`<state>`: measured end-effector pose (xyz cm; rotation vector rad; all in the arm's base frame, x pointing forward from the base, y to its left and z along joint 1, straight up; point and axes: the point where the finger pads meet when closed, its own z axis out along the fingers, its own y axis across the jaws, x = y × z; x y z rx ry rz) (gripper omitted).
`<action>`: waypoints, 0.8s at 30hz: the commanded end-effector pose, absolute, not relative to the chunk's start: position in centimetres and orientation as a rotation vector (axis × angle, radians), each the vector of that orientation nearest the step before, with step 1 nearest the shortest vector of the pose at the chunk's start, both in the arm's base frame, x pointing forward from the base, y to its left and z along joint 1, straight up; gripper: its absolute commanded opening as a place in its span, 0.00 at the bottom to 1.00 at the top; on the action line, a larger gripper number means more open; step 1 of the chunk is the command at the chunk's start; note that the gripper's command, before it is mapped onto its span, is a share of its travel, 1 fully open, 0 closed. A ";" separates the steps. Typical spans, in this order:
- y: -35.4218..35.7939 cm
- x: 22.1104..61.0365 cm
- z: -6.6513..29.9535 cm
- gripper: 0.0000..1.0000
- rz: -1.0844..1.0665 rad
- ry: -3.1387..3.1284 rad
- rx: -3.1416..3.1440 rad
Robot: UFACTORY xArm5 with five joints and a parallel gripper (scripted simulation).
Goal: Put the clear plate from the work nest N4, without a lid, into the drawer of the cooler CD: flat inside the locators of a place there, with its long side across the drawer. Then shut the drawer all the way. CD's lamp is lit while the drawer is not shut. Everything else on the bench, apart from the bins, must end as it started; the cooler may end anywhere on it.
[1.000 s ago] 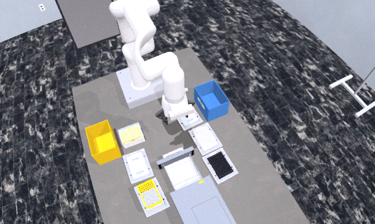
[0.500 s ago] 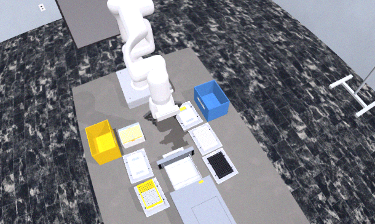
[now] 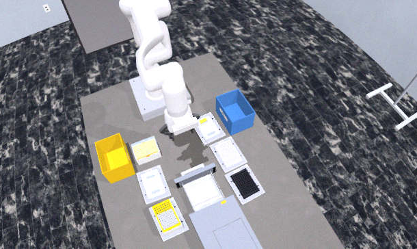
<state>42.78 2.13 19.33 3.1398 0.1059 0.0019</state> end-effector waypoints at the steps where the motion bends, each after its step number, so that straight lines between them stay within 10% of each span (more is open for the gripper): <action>1: 2.2 44.0 18.1 0.88 0.006 0.288 3.128; 24: 2.7 50.0 10.8 0.88 0.006 1.247 2.882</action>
